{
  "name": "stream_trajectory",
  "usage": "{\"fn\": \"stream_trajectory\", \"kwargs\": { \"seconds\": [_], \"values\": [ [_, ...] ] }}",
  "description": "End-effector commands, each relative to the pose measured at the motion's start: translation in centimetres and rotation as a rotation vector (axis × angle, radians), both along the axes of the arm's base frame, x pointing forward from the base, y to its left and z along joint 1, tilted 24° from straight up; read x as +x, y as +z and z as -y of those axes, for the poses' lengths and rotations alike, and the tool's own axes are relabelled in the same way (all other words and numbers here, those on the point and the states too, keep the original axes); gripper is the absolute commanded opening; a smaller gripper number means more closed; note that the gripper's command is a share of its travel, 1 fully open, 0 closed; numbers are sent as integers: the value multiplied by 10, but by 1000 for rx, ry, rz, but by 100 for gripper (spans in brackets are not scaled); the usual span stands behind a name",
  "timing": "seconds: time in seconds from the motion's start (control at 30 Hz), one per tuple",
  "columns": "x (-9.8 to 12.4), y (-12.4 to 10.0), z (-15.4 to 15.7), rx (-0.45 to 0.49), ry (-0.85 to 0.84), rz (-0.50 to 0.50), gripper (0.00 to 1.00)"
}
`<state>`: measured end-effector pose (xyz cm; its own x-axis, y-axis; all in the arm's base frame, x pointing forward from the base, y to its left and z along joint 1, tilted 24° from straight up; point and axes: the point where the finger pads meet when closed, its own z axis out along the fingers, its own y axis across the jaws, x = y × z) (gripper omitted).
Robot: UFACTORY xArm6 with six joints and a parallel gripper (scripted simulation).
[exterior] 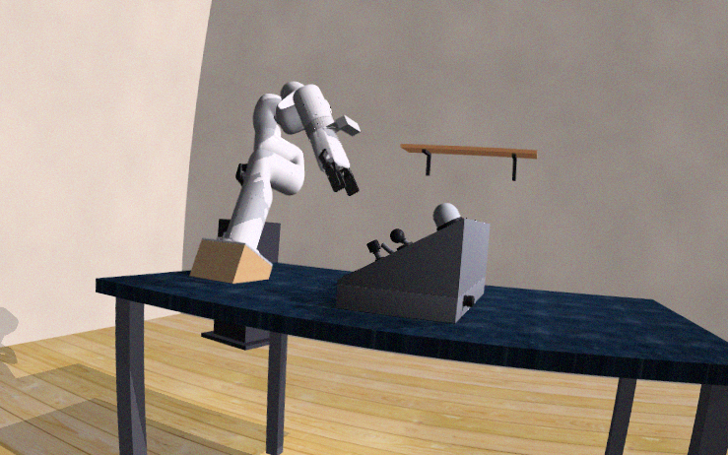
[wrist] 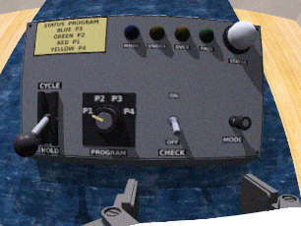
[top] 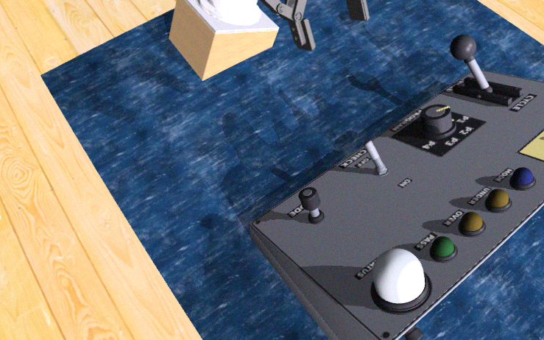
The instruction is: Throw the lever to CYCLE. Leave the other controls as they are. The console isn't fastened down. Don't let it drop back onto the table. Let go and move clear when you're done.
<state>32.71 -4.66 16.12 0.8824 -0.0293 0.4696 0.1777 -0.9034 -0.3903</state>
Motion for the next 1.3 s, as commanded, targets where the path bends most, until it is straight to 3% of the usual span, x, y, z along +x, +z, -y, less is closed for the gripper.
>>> {"fn": "stream_trajectory", "kwargs": {
  "seconds": [0.0,0.27,0.47,1.27],
  "values": [
    [11,-20,26,19,10,7,100],
    [11,-58,69,24,-4,19,100],
    [10,-69,81,25,-9,22,100],
    [10,-71,82,25,-9,23,100]
  ]
}}
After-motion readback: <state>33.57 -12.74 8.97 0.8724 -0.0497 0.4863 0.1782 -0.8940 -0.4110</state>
